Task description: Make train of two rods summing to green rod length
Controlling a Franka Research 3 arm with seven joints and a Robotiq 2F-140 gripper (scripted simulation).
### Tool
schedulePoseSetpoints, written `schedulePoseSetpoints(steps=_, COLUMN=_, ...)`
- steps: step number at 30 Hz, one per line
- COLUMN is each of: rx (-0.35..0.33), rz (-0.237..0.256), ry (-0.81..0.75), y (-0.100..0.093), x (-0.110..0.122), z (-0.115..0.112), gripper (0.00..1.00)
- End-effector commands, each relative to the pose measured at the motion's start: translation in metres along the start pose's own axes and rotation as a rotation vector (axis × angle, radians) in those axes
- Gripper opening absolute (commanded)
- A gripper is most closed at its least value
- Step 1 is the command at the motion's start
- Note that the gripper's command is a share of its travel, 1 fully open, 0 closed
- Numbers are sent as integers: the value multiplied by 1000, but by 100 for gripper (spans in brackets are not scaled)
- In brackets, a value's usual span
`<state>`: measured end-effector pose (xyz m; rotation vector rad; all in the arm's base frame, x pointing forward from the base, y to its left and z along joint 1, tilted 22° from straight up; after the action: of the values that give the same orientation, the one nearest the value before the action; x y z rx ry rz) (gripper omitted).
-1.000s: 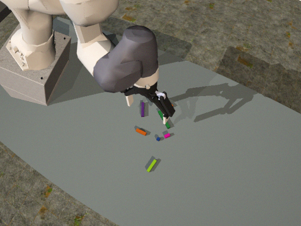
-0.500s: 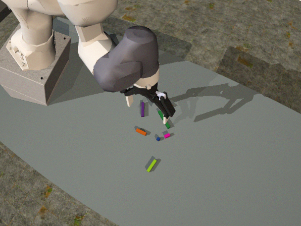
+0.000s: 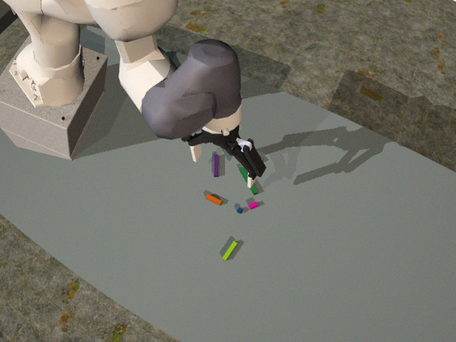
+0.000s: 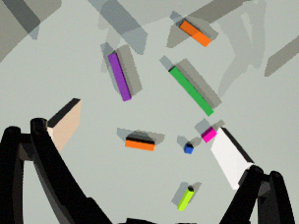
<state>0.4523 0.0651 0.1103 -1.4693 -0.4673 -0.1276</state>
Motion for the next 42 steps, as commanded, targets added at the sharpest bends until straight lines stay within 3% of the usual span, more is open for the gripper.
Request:
schedulePoseSetpoints(steps=1, rx=1, rz=5, ry=-11, y=0, x=-1, z=0, gripper=100)
schedulePoseSetpoints(steps=35, rx=1, rz=5, ry=-6, y=0, x=-1, z=1, gripper=100)
schedulePoseSetpoints(steps=38, rx=4, rz=11, ry=173, y=1, x=0, z=7, gripper=100)
schedulePoseSetpoints(steps=42, rx=5, rz=13, ry=261, y=1, x=1, z=10, gripper=100)
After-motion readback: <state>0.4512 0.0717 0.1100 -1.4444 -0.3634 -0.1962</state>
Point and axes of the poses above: the point where the finger pads meet when closed, its own y axis out along the fingers, its own x axis across the jaws, z = x × y, the point moved 7 cm from there along -y, back along the fingers, and after that the axes turned 10 degrees about -y, right-handed, at the moved point
